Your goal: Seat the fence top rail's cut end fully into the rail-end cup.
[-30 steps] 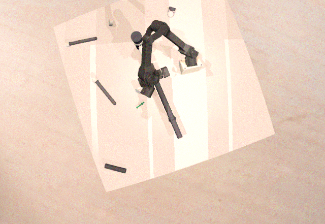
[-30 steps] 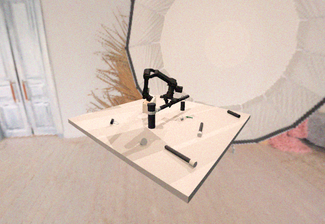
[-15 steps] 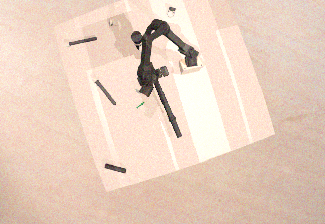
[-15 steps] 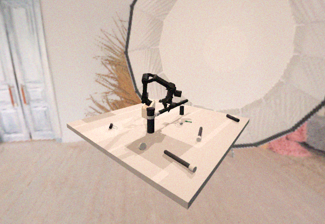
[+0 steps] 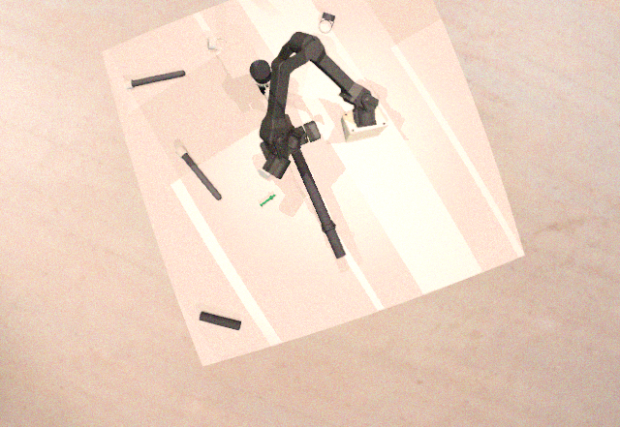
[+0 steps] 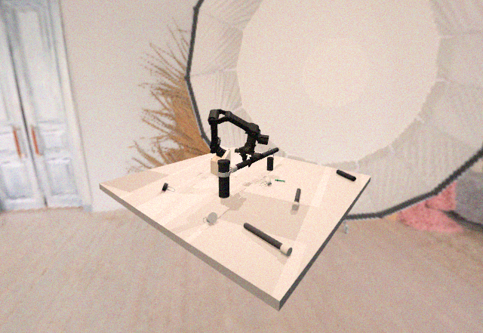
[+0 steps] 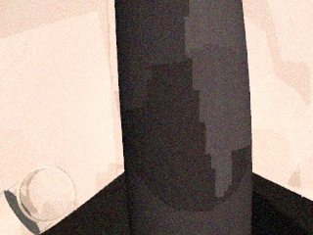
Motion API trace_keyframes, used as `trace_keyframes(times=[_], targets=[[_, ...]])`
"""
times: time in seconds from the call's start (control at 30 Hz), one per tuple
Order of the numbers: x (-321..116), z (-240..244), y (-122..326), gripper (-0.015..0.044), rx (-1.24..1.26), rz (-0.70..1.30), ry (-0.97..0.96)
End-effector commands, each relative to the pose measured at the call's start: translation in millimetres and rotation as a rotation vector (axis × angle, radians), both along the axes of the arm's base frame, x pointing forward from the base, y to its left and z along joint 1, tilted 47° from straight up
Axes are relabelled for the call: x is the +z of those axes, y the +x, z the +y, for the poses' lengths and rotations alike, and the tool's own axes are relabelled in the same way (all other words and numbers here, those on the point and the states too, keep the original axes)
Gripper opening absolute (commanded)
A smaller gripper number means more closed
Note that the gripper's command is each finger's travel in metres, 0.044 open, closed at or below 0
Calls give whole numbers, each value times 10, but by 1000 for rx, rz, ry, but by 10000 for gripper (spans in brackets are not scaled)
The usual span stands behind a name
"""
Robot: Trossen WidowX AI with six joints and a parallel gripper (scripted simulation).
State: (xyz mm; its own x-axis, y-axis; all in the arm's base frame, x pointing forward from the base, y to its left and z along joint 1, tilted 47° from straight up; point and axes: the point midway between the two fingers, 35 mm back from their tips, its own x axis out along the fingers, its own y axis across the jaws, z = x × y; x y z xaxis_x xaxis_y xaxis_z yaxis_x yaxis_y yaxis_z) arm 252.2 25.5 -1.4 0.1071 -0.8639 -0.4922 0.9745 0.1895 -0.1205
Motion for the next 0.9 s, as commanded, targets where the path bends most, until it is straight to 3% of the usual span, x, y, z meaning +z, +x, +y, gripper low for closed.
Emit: trace_keyframes(times=[0.0,0.87], targets=[[-4,0,-1,0,-1,1,0],[17,-7,7,0,0,1,-3]])
